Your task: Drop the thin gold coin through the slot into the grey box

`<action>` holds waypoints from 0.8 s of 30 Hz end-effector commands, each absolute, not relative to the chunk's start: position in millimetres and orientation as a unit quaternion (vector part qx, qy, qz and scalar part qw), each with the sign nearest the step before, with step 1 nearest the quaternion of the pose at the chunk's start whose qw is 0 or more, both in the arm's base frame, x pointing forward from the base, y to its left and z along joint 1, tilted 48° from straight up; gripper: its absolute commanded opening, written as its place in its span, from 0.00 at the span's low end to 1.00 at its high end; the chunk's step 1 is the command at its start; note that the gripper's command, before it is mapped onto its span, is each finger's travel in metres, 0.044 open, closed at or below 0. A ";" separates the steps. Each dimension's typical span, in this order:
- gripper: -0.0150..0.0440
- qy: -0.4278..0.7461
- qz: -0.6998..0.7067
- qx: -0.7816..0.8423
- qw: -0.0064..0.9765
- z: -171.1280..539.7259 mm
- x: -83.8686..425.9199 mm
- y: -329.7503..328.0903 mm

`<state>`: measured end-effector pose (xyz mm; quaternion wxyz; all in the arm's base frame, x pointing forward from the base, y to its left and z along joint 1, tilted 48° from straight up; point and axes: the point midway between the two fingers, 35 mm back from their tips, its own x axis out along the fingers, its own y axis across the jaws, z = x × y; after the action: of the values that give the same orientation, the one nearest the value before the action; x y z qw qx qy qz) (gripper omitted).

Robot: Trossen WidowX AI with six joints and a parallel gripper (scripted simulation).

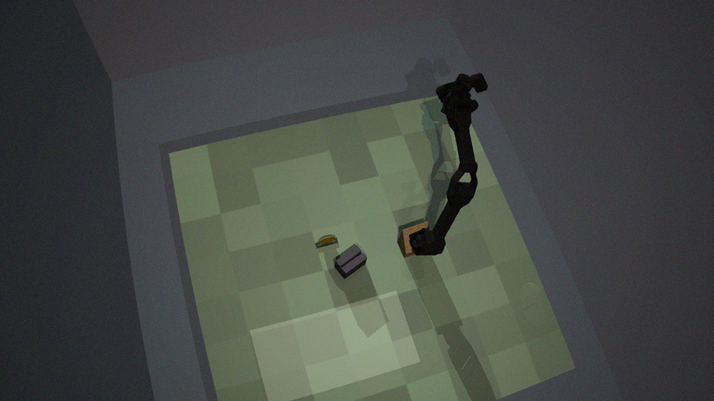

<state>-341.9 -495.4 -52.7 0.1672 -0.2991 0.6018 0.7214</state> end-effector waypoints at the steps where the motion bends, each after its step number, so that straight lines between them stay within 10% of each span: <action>1: 0.89 0.596 0.725 -0.304 0.165 -53.3 -339.2 -496.6; 9: 0.53 0.322 0.822 -0.467 0.040 -76.8 -215.4 -530.6; 24: 0.53 -0.276 0.690 -0.599 -0.297 -103.9 46.1 -481.5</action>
<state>5.5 -501.0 -102.8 -0.2398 -0.5961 -0.1817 0.7444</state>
